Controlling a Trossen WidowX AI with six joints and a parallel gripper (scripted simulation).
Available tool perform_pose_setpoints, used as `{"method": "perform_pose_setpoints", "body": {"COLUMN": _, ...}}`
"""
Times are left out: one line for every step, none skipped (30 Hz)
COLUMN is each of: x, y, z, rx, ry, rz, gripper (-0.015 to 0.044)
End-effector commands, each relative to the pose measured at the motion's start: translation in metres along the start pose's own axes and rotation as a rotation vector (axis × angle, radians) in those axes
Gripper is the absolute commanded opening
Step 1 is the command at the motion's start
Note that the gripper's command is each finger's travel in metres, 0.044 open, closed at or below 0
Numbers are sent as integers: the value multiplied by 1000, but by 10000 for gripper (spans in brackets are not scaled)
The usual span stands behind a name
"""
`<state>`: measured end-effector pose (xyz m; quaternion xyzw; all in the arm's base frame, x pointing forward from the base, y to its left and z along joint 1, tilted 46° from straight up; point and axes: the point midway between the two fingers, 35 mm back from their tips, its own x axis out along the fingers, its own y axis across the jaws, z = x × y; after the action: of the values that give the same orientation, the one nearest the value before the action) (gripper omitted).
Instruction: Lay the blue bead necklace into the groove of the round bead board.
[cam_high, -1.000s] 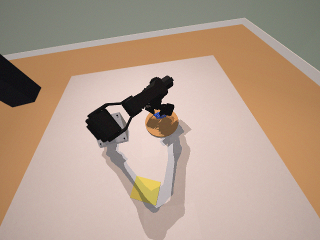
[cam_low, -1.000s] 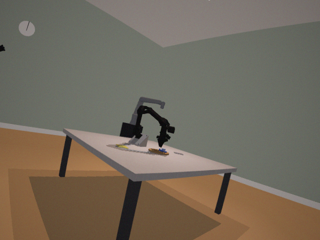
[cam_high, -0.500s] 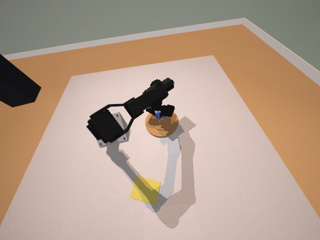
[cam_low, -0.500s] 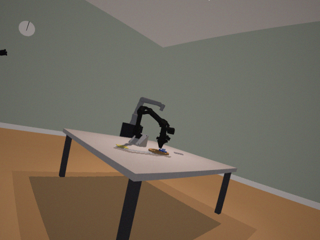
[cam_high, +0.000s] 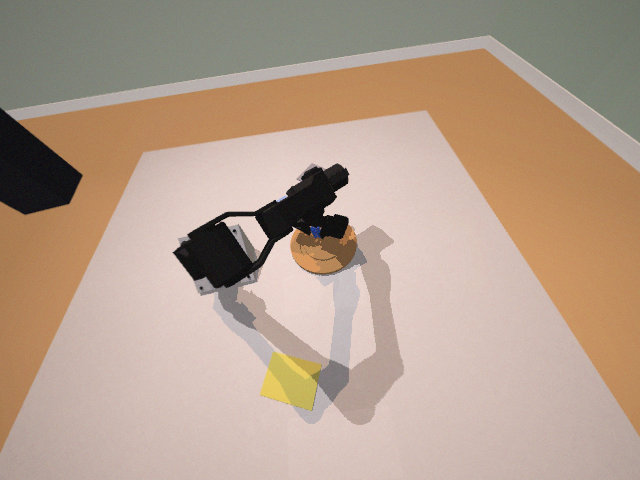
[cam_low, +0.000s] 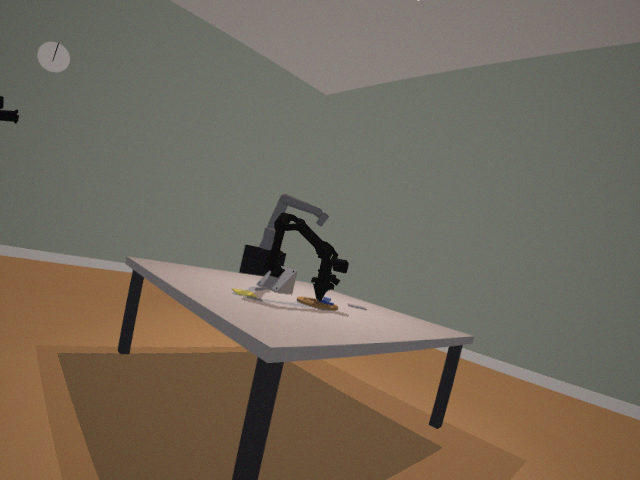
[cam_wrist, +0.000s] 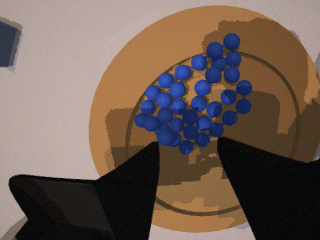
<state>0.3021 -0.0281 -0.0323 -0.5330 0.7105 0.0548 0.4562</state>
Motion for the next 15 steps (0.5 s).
{"method": "perform_pose_setpoints", "body": {"x": 0, "y": 0, "z": 0, "rx": 0, "ry": -1, "rz": 0, "gripper": 187}}
{"method": "perform_pose_setpoints", "body": {"x": 0, "y": 0, "z": 0, "rx": 0, "ry": -1, "rz": 0, "gripper": 180}}
{"method": "perform_pose_setpoints", "body": {"x": 0, "y": 0, "z": 0, "rx": 0, "ry": -1, "rz": 0, "gripper": 173}}
{"method": "perform_pose_setpoints", "body": {"x": 0, "y": 0, "z": 0, "rx": 0, "ry": -1, "rz": 0, "gripper": 167}}
{"method": "perform_pose_setpoints", "body": {"x": 0, "y": 0, "z": 0, "rx": 0, "ry": -1, "rz": 0, "gripper": 160}}
{"method": "perform_pose_setpoints", "body": {"x": 0, "y": 0, "z": 0, "rx": 0, "ry": -1, "rz": 0, "gripper": 153}}
{"method": "perform_pose_setpoints", "body": {"x": 0, "y": 0, "z": 0, "rx": 0, "ry": -1, "rz": 0, "gripper": 147}}
{"method": "perform_pose_setpoints", "body": {"x": 0, "y": 0, "z": 0, "rx": 0, "ry": -1, "rz": 0, "gripper": 140}}
{"method": "perform_pose_setpoints", "body": {"x": 0, "y": 0, "z": 0, "rx": 0, "ry": -1, "rz": 0, "gripper": 133}}
{"method": "perform_pose_setpoints", "body": {"x": 0, "y": 0, "z": 0, "rx": 0, "ry": -1, "rz": 0, "gripper": 127}}
{"method": "perform_pose_setpoints", "body": {"x": 0, "y": 0, "z": 0, "rx": 0, "ry": -1, "rz": 0, "gripper": 120}}
{"method": "perform_pose_setpoints", "body": {"x": 0, "y": 0, "z": 0, "rx": 0, "ry": -1, "rz": 0, "gripper": 113}}
{"method": "perform_pose_setpoints", "body": {"x": 0, "y": 0, "z": 0, "rx": 0, "ry": -1, "rz": 0, "gripper": 107}}
{"method": "perform_pose_setpoints", "body": {"x": 0, "y": 0, "z": 0, "rx": 0, "ry": -1, "rz": 0, "gripper": 100}}
{"method": "perform_pose_setpoints", "body": {"x": 0, "y": 0, "z": 0, "rx": 0, "ry": -1, "rz": 0, "gripper": 93}}
